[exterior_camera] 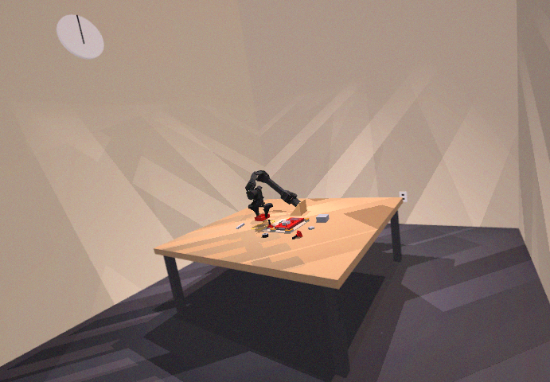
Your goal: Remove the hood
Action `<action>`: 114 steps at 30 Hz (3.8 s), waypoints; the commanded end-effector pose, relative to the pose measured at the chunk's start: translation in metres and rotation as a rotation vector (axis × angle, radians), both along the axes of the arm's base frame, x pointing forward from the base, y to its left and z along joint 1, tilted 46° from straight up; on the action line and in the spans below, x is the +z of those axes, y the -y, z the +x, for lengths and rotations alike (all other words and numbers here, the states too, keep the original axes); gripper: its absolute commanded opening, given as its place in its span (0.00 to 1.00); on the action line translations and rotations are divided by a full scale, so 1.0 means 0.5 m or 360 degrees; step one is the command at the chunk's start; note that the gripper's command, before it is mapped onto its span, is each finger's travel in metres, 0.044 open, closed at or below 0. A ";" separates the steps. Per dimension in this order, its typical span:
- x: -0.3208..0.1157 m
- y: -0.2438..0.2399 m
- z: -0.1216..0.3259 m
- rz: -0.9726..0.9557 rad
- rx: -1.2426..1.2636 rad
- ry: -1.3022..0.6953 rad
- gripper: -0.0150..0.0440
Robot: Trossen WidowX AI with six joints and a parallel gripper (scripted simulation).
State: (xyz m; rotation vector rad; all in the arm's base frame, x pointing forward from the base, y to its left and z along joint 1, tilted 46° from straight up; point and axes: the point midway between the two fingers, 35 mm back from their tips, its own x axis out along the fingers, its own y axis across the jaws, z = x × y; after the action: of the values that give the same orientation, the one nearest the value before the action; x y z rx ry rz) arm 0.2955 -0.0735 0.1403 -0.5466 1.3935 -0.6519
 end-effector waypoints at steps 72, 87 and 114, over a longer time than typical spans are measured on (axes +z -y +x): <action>-0.055 0.063 -0.002 -0.0016 0.0005 0.0003 0.25; -0.056 0.064 -0.001 -0.0012 -0.0001 0.0010 0.61; 0.043 -0.039 -0.009 -0.0019 -0.0002 0.0005 1.00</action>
State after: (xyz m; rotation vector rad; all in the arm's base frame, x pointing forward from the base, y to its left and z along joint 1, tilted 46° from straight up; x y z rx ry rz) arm 0.2910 -0.0562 0.1588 -0.5545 1.3879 -0.6563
